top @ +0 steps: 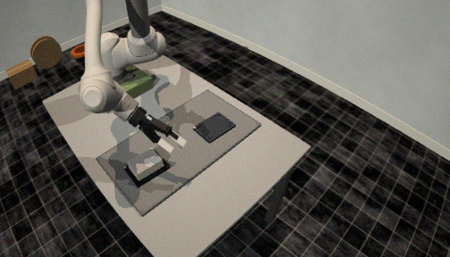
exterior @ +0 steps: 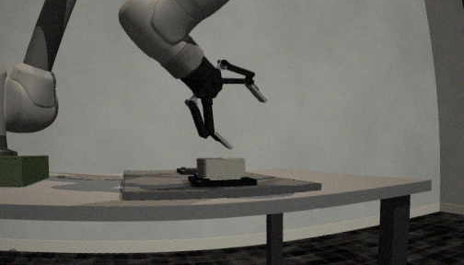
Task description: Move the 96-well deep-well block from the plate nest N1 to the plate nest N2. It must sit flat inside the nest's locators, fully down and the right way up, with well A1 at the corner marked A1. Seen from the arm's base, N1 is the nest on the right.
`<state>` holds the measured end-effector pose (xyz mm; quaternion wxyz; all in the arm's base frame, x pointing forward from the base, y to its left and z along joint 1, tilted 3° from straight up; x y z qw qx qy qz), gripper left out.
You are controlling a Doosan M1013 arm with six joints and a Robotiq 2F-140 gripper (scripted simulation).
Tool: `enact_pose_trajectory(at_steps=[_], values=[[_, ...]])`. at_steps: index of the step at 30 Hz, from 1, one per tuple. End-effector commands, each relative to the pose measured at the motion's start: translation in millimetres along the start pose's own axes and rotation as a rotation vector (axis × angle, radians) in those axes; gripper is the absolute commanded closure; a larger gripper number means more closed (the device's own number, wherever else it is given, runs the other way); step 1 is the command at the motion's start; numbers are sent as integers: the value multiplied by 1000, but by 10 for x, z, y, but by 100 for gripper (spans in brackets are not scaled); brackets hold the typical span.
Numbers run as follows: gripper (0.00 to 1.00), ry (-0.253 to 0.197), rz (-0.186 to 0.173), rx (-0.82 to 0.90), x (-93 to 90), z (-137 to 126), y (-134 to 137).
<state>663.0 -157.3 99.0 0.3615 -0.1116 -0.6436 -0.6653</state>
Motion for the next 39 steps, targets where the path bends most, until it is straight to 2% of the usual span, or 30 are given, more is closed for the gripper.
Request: enact_pose_trajectory(at_steps=[1, 13, 15, 30, 32, 39], values=[[0, 14, 4, 123, -13, 41, -5], [0, 72, 33, 517, -37, 111, -12], [0, 72, 33, 517, -37, 111, -12], [0, 160, 48, 1009, -55, 191, -37], [0, 160, 48, 1009, -55, 191, -37], [0, 206, 46, 1238, -58, 224, -58]])
Point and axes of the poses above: the point where the finger pads meet when closed, its own x axis back along the fingers, its own y axis across the jaws, z = x × y, the point moved 7 cm from there along x, back along the fingers, and after that the axes turned 8 degrees about x, right-handed, at the moved point
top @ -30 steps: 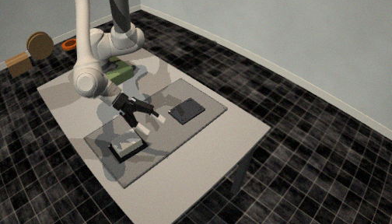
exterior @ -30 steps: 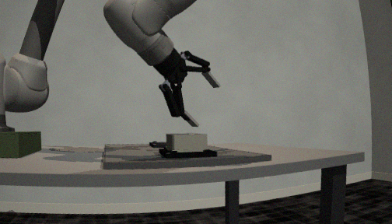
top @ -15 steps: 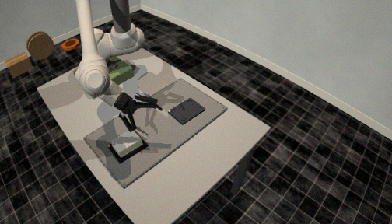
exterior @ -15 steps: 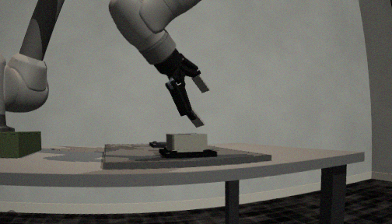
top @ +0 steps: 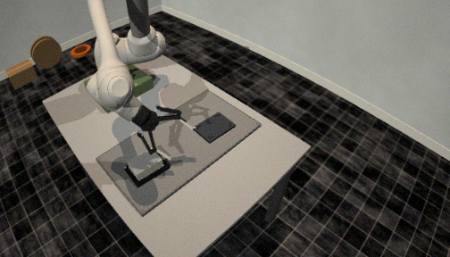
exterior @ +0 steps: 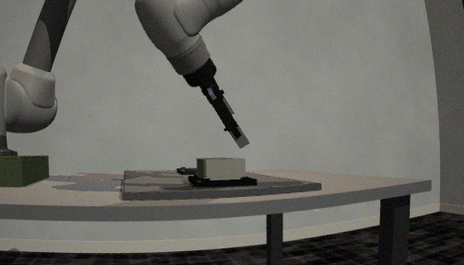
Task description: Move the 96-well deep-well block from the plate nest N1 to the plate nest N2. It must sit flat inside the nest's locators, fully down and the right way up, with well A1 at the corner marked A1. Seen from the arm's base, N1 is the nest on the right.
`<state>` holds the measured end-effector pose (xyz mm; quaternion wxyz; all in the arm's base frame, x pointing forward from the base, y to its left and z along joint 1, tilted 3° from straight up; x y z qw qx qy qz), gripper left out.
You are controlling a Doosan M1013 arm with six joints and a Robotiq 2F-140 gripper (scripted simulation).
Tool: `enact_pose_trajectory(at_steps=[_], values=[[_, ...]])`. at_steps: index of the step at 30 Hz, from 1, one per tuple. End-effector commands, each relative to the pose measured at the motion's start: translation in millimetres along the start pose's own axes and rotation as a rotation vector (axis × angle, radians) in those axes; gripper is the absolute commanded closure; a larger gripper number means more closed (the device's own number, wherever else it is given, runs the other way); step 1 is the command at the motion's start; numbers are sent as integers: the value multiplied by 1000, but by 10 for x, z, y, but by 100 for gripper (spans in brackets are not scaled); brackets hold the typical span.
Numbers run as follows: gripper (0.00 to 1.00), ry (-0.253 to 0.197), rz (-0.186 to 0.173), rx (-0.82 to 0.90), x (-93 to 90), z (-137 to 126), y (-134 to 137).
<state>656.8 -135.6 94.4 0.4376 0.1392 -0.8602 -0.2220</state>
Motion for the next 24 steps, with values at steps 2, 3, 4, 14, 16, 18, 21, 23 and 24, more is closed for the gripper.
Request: enact_pose_trajectory(at_steps=[2, 3, 4, 14, 16, 18, 21, 23, 24], values=[[0, 24, -6, 189, -6, 28, 13], [0, 30, -7, 222, -6, 24, 13], [0, 35, -9, 255, -6, 20, 13], [0, 76, -23, 505, -10, 81, 26], [0, 87, -28, 570, -11, 73, 27], [0, 97, -33, 635, -9, 95, 28], [0, 113, -42, 734, -8, 113, 27], [0, 123, -49, 799, -8, 105, 28], [0, 128, -52, 831, -9, 102, 29]])
Point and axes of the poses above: the point where the finger pads meet when closed, its own x axis back along the fingers, its own y axis across the jaws, z = x × y, the point moved 7 cm from there along x, back along the fingers, and after that the axes turned 8 degrees about x, right-handed, at the moved point
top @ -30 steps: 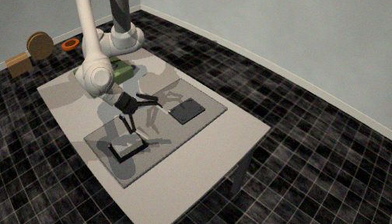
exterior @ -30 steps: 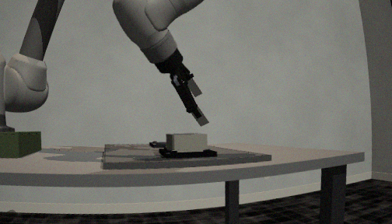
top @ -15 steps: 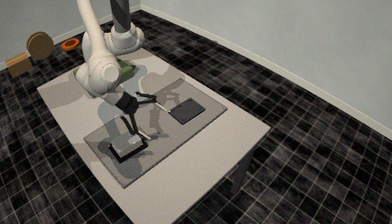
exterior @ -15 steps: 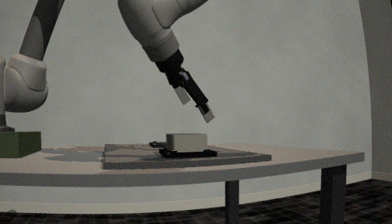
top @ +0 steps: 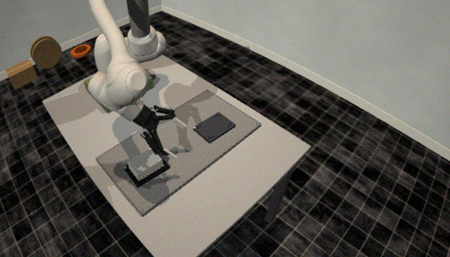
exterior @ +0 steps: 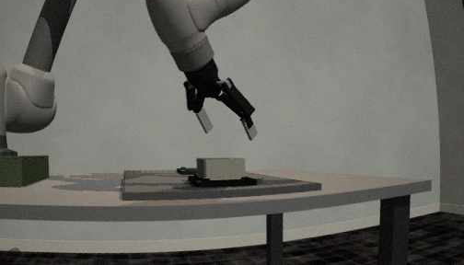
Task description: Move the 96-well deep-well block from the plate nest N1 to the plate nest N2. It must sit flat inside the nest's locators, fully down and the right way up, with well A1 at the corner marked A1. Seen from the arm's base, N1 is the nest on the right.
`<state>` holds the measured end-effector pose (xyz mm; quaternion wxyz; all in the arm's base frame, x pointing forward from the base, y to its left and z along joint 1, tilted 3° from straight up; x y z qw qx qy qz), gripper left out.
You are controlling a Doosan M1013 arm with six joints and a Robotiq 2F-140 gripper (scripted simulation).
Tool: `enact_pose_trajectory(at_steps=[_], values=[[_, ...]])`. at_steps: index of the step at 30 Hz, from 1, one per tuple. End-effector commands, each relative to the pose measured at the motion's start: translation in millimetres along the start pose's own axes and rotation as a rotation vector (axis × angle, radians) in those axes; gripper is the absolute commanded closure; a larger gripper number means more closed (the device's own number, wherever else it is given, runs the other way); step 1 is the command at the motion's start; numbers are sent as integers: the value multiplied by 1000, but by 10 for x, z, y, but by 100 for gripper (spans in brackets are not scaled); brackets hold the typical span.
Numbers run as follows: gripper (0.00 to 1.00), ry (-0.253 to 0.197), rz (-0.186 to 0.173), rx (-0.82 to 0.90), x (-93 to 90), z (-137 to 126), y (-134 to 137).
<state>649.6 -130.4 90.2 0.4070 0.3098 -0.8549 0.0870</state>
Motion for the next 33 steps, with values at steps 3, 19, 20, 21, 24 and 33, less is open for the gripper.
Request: enact_pose_trajectory(at_steps=[3, 19, 20, 21, 24, 33], values=[[0, 15, -13, 163, 0, 27, 19], [0, 75, -78, 652, 14, 88, 39], [0, 75, -78, 652, 14, 88, 39], [0, 78, -83, 685, 21, 115, 44], [0, 88, -99, 783, 20, 103, 40], [0, 113, -154, 1073, 45, 166, 37]])
Point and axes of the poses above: the point where the finger pads meet when closed, its own x axis back along the fingers, its own y axis across the jaws, z = x × y, the point moved 7 cm from there along x, back along the fingers, and after that the axes turned 8 degrees about x, right-handed, at the moved point
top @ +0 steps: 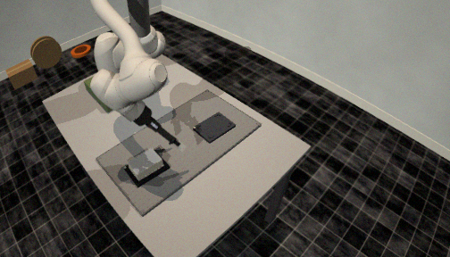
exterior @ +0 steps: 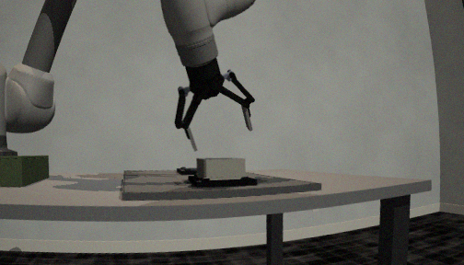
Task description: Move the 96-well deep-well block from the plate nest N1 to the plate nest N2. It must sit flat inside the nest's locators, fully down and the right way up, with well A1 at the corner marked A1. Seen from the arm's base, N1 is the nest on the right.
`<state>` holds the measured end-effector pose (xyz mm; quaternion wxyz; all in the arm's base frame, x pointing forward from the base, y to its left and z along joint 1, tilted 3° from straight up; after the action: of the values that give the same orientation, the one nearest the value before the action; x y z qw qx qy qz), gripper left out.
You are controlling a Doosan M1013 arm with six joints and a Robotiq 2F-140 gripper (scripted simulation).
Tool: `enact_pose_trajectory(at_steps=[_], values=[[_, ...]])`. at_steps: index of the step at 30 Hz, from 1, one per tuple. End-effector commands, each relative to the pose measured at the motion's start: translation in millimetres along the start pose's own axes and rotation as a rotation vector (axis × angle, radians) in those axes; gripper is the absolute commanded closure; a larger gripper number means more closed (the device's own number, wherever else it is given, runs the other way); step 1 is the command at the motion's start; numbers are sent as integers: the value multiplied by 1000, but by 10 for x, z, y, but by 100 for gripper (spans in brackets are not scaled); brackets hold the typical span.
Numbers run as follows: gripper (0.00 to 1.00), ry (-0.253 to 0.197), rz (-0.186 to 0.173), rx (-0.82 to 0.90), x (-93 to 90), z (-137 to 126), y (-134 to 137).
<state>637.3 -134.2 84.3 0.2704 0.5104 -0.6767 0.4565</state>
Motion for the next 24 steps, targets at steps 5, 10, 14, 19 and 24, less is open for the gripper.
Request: enact_pose_trajectory(at_steps=[5, 10, 14, 19, 24], values=[[0, 8, -32, 225, 16, 37, 46], [0, 13, -63, 389, 25, 51, 54], [0, 15, -88, 520, 35, 69, 66], [0, 14, -120, 677, 60, 115, 99], [0, 11, -140, 775, 74, 140, 113]])
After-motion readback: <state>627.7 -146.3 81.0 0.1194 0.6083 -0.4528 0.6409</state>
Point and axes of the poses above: the point where the finger pads meet when closed, its own x axis back along the fingers, its own y axis across the jaws, z = x × y, the point moved 7 cm from there along x, back along the fingers, and after that the axes turned 8 degrees about x, right-handed, at the moved point
